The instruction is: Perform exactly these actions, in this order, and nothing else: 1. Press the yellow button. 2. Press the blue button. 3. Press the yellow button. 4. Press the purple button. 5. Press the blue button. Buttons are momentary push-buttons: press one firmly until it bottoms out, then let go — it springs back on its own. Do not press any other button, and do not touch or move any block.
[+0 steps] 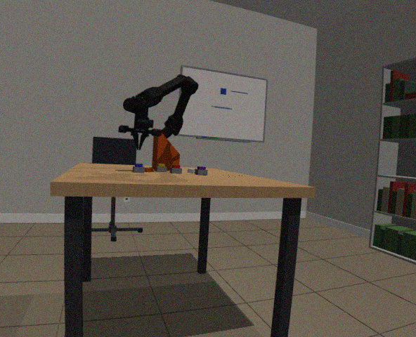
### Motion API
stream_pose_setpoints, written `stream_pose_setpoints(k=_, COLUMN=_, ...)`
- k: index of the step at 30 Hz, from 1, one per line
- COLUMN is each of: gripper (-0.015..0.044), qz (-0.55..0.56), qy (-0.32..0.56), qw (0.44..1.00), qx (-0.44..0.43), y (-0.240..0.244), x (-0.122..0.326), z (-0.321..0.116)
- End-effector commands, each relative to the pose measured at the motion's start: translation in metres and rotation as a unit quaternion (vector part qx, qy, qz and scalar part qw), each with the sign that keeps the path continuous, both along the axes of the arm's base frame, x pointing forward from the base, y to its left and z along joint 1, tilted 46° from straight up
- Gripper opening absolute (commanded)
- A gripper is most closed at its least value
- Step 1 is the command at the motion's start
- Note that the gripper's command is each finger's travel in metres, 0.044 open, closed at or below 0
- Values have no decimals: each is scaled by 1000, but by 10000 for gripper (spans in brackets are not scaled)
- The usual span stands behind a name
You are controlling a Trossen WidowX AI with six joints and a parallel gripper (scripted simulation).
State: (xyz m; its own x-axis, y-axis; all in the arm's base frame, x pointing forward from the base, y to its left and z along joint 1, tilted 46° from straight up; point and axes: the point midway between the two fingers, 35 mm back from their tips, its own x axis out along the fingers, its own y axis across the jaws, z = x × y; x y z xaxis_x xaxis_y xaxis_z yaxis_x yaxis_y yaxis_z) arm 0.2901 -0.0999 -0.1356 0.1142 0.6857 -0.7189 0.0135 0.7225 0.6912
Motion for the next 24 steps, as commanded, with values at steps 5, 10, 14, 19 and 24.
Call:
stream_pose_setpoints(k=5, gripper=20, qz=6, qy=16, qw=1000, qx=15, y=30, x=-6, z=-22)
stream_pose_setpoints(k=10, gripper=20, qz=6, qy=16, qw=1000, qx=15, y=35, x=-6, z=-27)
stream_pose_setpoints(k=14, gripper=20, qz=6, qy=16, qw=1000, qx=16, y=40, x=-5, z=-32)
stream_pose_setpoints(k=19, gripper=20, qz=6, qy=16, qw=1000, qx=16, y=46, x=-4, z=-38)
stream_pose_setpoints(k=24, gripper=20, qz=6, qy=16, qw=1000, qx=16, y=52, x=-4, z=-43)
